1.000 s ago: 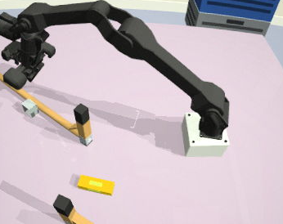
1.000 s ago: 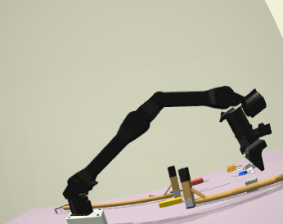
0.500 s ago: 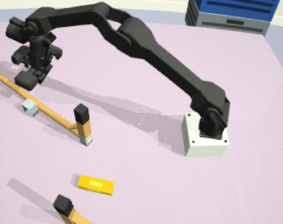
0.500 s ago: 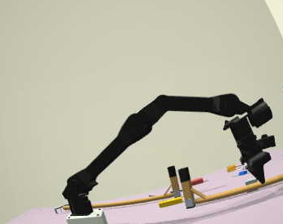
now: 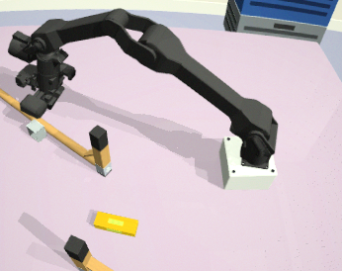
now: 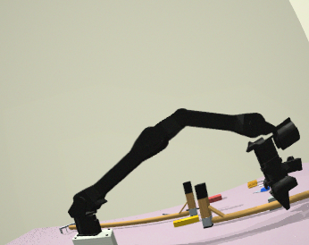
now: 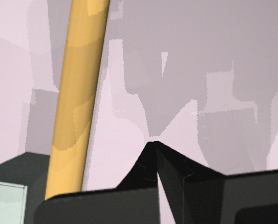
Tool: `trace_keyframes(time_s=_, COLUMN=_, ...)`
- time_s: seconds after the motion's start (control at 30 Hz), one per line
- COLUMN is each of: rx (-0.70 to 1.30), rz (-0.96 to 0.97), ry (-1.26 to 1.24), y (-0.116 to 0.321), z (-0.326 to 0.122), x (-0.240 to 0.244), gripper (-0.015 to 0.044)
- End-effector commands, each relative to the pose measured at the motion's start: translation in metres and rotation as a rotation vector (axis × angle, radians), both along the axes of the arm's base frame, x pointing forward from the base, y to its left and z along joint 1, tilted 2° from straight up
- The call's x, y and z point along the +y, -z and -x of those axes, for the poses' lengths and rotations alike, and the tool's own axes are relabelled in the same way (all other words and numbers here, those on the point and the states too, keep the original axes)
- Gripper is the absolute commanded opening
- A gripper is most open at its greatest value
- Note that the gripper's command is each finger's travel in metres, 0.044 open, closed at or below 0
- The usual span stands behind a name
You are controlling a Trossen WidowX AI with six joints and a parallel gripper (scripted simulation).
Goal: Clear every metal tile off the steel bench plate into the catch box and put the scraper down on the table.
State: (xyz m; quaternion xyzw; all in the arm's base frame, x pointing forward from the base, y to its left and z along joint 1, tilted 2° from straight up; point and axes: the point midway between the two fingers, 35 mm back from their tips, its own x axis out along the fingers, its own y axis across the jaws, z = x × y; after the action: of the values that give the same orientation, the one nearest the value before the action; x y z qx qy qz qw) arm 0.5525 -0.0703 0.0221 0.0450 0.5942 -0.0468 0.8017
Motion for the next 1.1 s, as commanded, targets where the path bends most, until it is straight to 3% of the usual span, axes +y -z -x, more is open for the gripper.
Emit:
trace_keyframes(time_s=0.0, rx=-0.005, rz=0.004, ry=0.003, y=0.0, z=-0.002, x=0.002, gripper=0.0)
trace_keyframes(time_s=1.07, rx=-0.039, rz=0.003, ry=0.003, y=0.0, z=-0.014, x=0.03, gripper=0.0)
